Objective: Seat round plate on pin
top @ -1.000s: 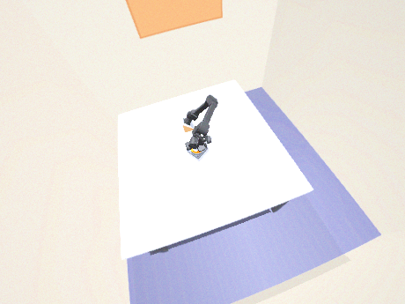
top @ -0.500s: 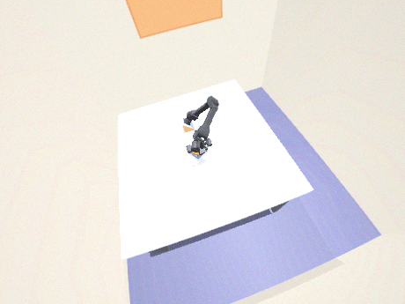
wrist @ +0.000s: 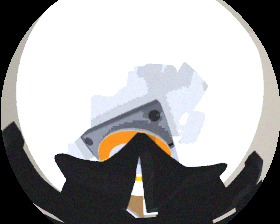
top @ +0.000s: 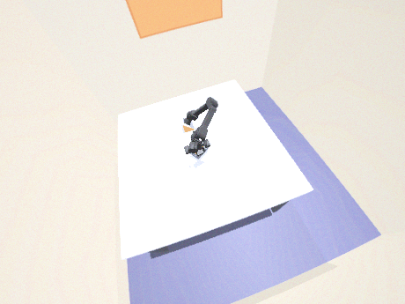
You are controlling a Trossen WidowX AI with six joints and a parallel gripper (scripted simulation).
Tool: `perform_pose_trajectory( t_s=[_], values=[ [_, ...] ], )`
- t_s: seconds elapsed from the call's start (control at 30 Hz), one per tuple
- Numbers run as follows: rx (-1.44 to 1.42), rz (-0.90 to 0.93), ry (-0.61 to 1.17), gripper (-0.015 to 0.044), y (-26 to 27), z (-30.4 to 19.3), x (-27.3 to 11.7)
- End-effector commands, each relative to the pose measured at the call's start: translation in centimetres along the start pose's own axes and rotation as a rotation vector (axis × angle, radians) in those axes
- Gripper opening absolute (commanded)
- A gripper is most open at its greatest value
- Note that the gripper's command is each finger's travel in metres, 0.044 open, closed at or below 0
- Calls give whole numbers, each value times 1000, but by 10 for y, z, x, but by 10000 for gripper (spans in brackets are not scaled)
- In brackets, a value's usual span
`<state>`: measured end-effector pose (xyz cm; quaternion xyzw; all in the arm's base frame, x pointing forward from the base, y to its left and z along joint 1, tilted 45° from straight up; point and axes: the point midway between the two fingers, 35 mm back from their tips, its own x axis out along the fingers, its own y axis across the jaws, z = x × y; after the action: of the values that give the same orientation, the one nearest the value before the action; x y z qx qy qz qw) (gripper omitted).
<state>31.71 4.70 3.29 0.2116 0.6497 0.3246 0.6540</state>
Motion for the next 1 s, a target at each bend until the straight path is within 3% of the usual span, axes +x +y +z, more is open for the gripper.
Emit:
perform_pose_trajectory(
  t_s=[0.0, 0.97],
  values=[
    [0, -3, 5, 0, -8, -2, 2],
    [0, -5, 5, 0, -35, -15, -2]
  ],
)
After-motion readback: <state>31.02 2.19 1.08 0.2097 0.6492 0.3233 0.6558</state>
